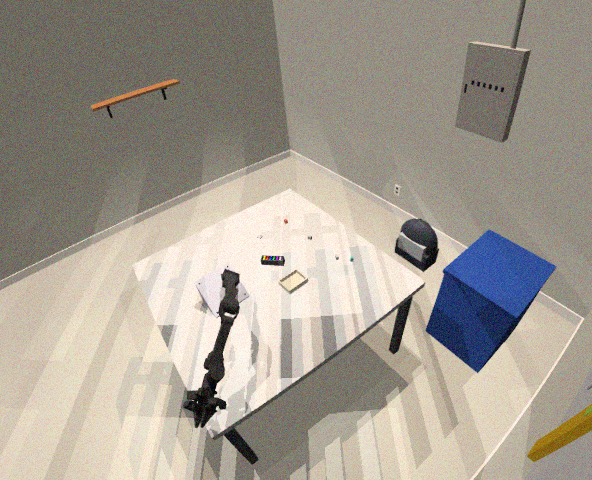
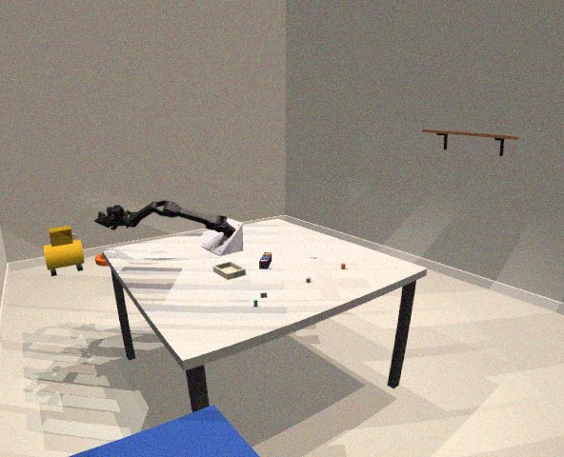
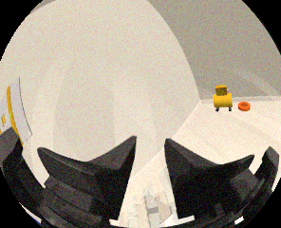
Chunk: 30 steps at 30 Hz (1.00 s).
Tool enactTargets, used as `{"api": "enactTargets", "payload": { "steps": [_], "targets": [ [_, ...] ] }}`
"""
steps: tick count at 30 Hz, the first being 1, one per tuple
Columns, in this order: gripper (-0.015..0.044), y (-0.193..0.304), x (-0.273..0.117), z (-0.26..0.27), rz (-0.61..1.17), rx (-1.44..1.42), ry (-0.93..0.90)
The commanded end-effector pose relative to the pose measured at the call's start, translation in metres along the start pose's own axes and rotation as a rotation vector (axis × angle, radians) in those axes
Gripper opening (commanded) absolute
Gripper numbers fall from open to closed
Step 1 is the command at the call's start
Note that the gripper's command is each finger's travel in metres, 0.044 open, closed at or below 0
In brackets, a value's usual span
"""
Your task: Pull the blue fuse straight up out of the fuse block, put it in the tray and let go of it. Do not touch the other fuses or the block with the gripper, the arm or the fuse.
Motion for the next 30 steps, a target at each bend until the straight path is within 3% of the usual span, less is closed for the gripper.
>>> {"api": "enactTargets", "payload": {
  "steps": [1, 3, 15, 30],
  "targets": [
    [0.0107, 0.001, 0.0, 0.001, 0.002, 0.0, 0.0],
    [0.0072, 0.01, -0.001, 0.006, 0.018, 0.0, -0.004],
    [0.0072, 0.138, -0.047, 0.1, 0.292, -0.004, -0.081],
    [0.0072, 0.251, -0.169, 0.23, 0.653, -0.03, -0.257]
  ]
}}
Point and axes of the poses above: the point midway between the two fingers, 35 mm back from their tips, its own x axis out along the fingers, its own z axis across the jaws, y = z × x, the point moved 9 cm from there along -x, back along the fingers, and after that the axes turned 5 degrees about x, right-handed, at the moved point
